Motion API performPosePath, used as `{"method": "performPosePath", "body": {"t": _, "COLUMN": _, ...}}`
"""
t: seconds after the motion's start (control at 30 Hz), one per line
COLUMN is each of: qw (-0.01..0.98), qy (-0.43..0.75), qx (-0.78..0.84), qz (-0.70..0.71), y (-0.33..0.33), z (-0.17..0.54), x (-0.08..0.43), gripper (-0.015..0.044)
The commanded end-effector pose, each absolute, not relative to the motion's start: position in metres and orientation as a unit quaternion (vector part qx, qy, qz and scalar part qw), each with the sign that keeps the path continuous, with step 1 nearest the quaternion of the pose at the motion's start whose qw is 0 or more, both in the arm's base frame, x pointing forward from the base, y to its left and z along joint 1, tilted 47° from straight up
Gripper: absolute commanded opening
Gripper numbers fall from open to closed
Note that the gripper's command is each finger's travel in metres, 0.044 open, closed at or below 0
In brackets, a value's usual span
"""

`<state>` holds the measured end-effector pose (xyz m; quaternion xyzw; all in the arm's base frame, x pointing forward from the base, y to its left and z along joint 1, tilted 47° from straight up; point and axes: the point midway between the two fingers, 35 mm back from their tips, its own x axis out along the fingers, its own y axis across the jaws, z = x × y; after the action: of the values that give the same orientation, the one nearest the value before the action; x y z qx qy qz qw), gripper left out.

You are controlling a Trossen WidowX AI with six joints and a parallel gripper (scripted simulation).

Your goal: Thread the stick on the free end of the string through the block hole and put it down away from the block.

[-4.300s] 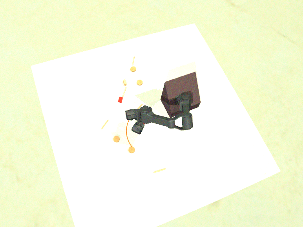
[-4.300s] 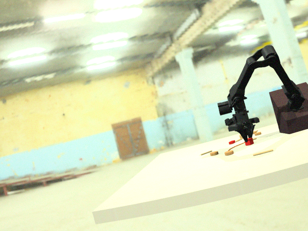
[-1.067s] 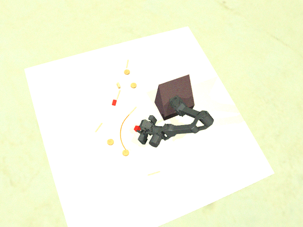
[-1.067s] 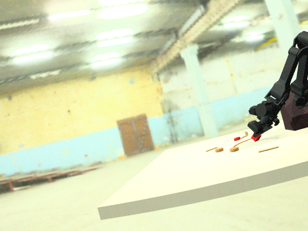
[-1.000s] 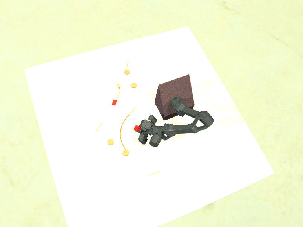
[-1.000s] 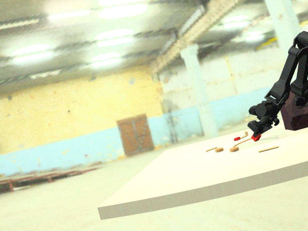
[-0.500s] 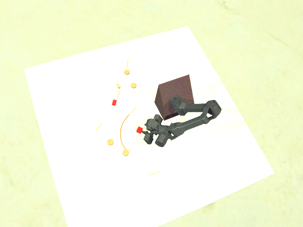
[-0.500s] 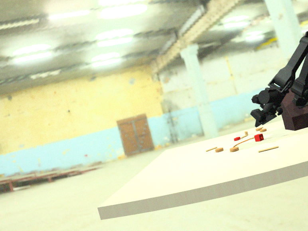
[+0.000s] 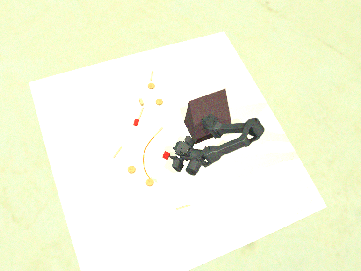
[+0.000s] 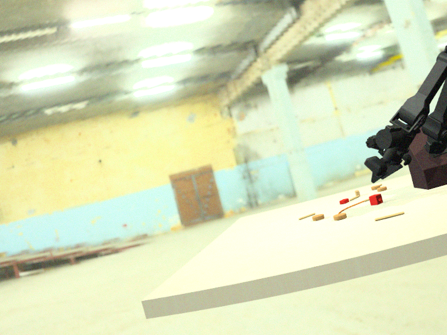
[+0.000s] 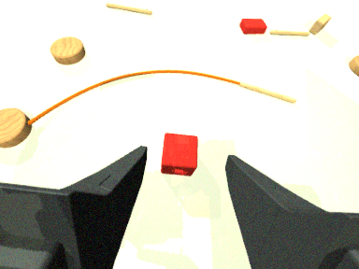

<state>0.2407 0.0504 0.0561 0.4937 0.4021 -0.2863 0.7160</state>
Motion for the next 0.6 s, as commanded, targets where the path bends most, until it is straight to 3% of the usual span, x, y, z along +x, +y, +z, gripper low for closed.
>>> {"method": "performPosePath", "body": {"t": 0.0, "qw": 0.716, "qy": 0.403, "qx": 0.494, "qz": -0.284, "y": 0.051, "z": 0.057, "x": 0.241, "gripper": 0.0239}}
{"method": "performPosePath", "body": {"t": 0.07, "qw": 0.716, "qy": 0.403, "qx": 0.494, "qz": -0.284, "y": 0.051, "z": 0.057, "x": 0.241, "gripper": 0.0239}}
{"method": "performPosePath", "body": {"t": 0.33, "qw": 0.776, "qy": 0.539, "qx": 0.291, "qz": -0.152, "y": 0.049, "z": 0.043, "x": 0.242, "gripper": 0.044}}
{"method": "performPosePath", "body": {"t": 0.57, "qw": 0.779, "qy": 0.617, "qx": 0.098, "qz": 0.056, "y": 0.046, "z": 0.032, "x": 0.244, "gripper": 0.044}}
